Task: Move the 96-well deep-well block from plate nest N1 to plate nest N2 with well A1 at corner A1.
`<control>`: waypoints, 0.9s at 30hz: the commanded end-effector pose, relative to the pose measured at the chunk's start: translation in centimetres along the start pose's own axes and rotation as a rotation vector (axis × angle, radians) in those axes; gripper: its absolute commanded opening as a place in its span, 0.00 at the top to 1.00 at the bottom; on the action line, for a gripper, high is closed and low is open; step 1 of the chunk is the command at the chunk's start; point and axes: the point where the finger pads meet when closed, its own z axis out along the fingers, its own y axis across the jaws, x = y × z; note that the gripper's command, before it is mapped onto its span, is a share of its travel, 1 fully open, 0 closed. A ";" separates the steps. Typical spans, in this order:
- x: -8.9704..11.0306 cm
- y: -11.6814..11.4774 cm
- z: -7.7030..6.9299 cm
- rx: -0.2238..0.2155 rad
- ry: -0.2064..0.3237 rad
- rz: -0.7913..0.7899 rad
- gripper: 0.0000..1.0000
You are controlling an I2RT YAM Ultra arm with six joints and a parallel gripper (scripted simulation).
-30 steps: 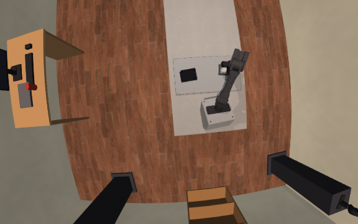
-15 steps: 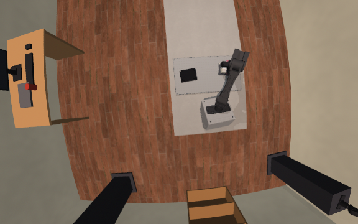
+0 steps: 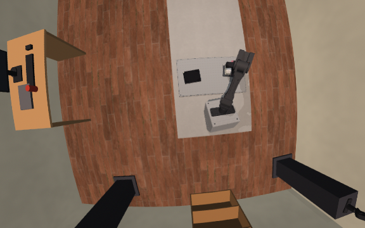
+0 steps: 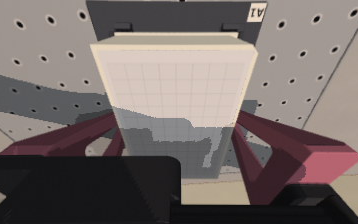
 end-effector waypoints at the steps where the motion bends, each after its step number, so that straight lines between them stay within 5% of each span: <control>1: 0.1 -0.2 -1.3 0.007 0.002 0.001 0.00; 27: 0.1 -0.2 -7.1 0.007 0.002 0.000 0.00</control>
